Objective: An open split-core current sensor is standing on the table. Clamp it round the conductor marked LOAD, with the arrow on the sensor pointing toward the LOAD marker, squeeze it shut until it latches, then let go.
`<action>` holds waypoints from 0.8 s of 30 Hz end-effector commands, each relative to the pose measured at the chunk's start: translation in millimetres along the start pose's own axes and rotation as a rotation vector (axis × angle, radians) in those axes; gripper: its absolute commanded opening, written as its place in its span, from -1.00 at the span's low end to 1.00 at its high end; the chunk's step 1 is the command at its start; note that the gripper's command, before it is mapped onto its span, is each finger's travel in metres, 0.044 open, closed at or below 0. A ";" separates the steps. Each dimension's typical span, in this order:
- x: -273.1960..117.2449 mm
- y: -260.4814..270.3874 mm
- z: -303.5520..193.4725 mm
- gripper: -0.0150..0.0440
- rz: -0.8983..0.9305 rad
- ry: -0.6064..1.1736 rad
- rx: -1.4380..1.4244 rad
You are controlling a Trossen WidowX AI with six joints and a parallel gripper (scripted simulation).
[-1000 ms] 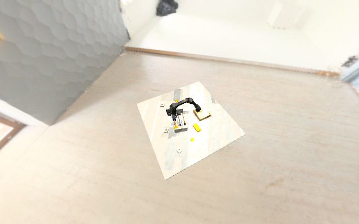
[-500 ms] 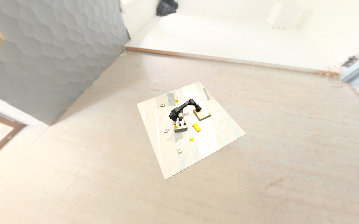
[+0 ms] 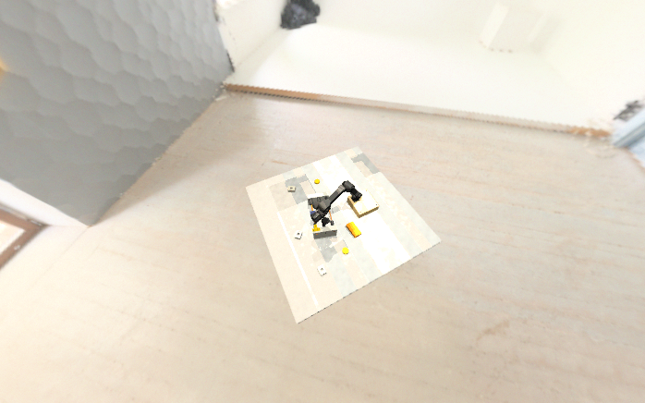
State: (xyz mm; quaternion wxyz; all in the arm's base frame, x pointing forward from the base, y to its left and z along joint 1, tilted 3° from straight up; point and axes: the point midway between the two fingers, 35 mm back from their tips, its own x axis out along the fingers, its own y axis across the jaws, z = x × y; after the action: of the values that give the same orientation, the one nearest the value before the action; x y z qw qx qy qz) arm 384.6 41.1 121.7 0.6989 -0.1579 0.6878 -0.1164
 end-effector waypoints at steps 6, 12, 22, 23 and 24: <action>-35.4 39.9 -20.8 1.00 -0.197 -0.312 0.827; -43.6 49.0 -24.9 1.00 -0.178 -0.420 1.056; -49.1 54.7 -27.6 1.00 -0.142 -0.496 1.235; -49.1 54.7 -27.6 1.00 -0.142 -0.496 1.235; -49.1 54.7 -27.6 1.00 -0.142 -0.496 1.235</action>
State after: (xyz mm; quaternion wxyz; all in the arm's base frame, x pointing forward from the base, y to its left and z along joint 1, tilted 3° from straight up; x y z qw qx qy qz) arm 363.4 92.6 132.1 0.7756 0.0785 0.4459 -0.4398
